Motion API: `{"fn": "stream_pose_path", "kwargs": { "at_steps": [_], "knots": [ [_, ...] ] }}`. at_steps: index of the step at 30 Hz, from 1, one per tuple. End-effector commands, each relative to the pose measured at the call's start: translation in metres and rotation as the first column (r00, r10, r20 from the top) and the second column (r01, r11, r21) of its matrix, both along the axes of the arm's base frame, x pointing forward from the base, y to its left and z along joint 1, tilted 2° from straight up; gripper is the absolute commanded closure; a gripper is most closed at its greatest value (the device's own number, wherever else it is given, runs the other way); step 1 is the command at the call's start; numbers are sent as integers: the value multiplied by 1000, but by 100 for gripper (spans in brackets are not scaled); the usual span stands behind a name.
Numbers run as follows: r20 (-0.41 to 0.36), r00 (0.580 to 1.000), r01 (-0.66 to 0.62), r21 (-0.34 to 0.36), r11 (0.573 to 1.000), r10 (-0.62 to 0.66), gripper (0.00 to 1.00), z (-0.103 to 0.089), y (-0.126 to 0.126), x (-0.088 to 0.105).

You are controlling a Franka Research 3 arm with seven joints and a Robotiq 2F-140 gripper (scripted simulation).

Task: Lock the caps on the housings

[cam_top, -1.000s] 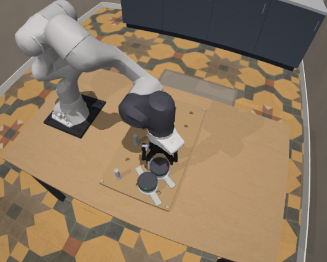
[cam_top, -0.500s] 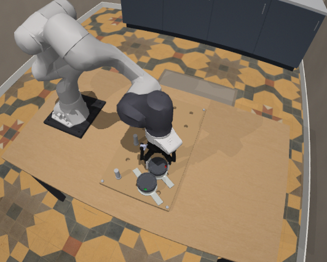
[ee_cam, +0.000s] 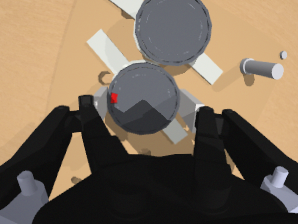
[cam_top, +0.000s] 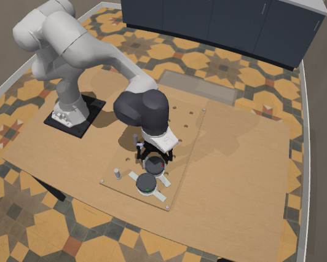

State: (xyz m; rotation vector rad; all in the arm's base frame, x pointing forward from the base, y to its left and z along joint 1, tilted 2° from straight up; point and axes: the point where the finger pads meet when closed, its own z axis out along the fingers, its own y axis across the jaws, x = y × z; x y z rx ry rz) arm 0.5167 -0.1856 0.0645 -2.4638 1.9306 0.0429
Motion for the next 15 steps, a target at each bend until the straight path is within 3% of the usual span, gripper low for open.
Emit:
{"fn": "stream_pose_path", "kwargs": {
  "at_steps": [1, 15],
  "knots": [
    [1, 1000, -7, 4, 1000, 7, 90, -1, 1, -4],
    [1, 1000, -7, 4, 1000, 7, 90, 0, 2, -23]
  ]
}}
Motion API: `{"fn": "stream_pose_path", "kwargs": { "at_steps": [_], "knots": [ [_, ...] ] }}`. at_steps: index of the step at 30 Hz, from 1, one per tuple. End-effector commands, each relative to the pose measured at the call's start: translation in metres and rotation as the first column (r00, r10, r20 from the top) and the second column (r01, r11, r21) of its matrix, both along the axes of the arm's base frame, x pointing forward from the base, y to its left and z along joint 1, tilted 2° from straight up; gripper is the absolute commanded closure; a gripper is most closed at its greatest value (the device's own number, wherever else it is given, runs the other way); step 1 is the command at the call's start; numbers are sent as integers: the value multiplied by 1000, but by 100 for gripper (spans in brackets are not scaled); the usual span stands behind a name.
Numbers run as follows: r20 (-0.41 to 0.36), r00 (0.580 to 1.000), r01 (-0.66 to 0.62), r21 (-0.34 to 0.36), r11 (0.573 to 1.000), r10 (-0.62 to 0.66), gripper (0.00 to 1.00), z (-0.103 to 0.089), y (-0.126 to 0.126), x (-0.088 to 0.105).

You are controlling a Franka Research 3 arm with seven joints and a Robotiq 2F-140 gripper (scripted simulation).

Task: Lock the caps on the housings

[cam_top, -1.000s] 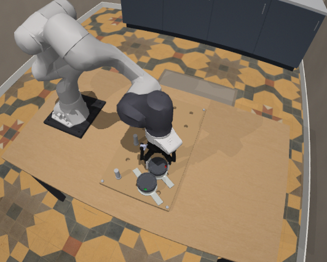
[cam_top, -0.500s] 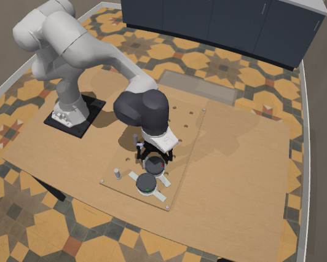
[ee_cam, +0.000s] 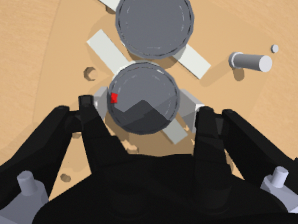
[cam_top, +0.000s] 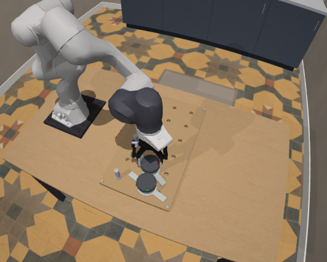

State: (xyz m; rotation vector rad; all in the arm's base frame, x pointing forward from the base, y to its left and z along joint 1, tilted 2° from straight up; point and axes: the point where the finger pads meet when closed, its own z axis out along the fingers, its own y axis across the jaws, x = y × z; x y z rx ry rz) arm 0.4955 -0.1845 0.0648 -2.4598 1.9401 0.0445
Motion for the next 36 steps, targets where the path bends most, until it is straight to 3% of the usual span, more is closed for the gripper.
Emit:
{"fn": "stream_pose_path", "kwargs": {
  "at_steps": [1, 36],
  "knots": [
    [4, 1000, -14, 6, 1000, 14, 90, -1, 2, -4],
    [4, 1000, -14, 5, 1000, 14, 90, 0, 6, -62]
  ]
}}
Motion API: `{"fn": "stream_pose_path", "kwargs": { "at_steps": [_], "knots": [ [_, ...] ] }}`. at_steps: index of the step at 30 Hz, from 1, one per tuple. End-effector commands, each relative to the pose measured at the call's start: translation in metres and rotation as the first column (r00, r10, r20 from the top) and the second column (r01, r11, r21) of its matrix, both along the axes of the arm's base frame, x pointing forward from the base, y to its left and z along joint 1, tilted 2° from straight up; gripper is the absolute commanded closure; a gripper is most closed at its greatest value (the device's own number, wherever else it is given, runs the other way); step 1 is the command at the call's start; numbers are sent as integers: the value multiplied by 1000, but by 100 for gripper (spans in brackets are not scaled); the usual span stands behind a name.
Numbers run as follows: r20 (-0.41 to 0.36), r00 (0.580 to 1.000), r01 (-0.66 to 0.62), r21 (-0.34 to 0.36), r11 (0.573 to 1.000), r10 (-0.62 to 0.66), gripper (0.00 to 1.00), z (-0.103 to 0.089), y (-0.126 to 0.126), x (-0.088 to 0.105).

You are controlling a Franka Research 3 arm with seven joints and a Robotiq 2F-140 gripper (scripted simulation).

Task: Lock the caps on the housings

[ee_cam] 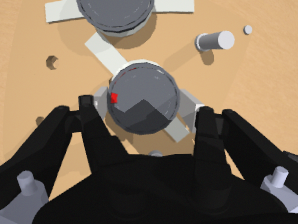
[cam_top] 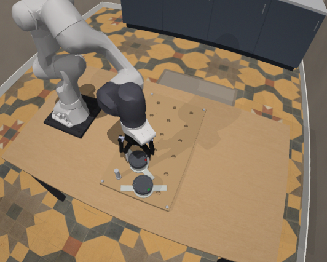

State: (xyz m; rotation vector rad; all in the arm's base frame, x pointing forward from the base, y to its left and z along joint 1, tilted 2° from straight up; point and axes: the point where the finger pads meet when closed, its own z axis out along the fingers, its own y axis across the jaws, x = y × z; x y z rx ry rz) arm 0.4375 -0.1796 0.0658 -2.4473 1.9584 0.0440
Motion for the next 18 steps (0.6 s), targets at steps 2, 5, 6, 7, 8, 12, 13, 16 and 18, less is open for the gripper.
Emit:
{"fn": "stream_pose_path", "kwargs": {
  "at_steps": [2, 5, 6, 7, 8, 12, 13, 16, 18],
  "knots": [
    [4, 1000, -28, 7, 1000, 28, 90, -1, 1, -7],
    [4, 1000, -28, 7, 1000, 28, 90, -1, 2, -12],
    [4, 1000, -28, 7, 1000, 28, 90, 0, 2, -13],
    [4, 1000, -28, 7, 1000, 28, 90, 0, 2, -15],
    [4, 1000, -28, 7, 1000, 28, 90, 0, 2, -16],
    [4, 1000, -28, 7, 1000, 28, 90, 0, 3, -22],
    [4, 1000, -28, 7, 1000, 28, 90, 0, 3, -23],
    [4, 1000, -28, 7, 1000, 28, 90, 0, 3, -24],
    [4, 1000, -28, 7, 1000, 28, 90, 0, 3, -27]
  ]
}}
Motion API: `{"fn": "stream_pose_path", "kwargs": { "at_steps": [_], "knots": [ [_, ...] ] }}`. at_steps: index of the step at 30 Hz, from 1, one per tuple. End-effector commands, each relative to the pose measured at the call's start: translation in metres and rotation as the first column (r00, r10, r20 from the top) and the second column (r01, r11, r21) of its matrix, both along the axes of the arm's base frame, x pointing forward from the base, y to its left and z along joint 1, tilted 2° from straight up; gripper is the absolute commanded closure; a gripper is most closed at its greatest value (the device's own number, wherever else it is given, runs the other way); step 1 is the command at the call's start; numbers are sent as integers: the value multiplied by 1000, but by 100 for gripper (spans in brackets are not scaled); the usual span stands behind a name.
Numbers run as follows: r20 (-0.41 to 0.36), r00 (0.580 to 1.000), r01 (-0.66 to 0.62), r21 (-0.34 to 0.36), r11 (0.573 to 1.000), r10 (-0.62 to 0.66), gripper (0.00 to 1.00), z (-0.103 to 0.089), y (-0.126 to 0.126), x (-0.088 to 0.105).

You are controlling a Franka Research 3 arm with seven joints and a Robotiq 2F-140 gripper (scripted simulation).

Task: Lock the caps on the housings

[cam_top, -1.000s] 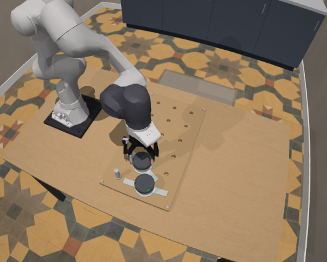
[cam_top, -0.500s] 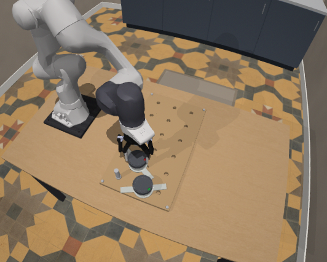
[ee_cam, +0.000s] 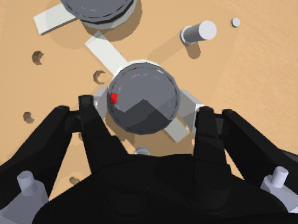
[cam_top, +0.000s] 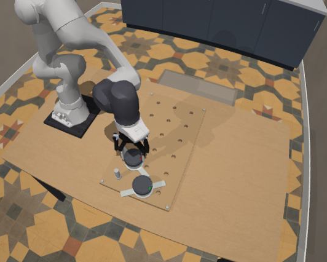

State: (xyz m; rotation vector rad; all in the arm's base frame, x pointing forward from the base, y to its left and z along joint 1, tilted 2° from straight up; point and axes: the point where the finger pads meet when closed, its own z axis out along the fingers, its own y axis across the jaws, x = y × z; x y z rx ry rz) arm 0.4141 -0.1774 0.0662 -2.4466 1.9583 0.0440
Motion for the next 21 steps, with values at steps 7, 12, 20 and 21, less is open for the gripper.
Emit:
{"fn": "stream_pose_path", "kwargs": {
  "at_steps": [7, 12, 20, 21],
  "knots": [
    [4, 1000, -28, 7, 1000, 28, 90, -1, 1, -12],
    [4, 1000, -28, 7, 1000, 28, 90, 0, 2, -18],
    [4, 1000, -28, 6, 1000, 28, 90, 0, 2, -23],
    [4, 1000, -28, 6, 1000, 28, 90, 0, 2, -24]
  ]
}}
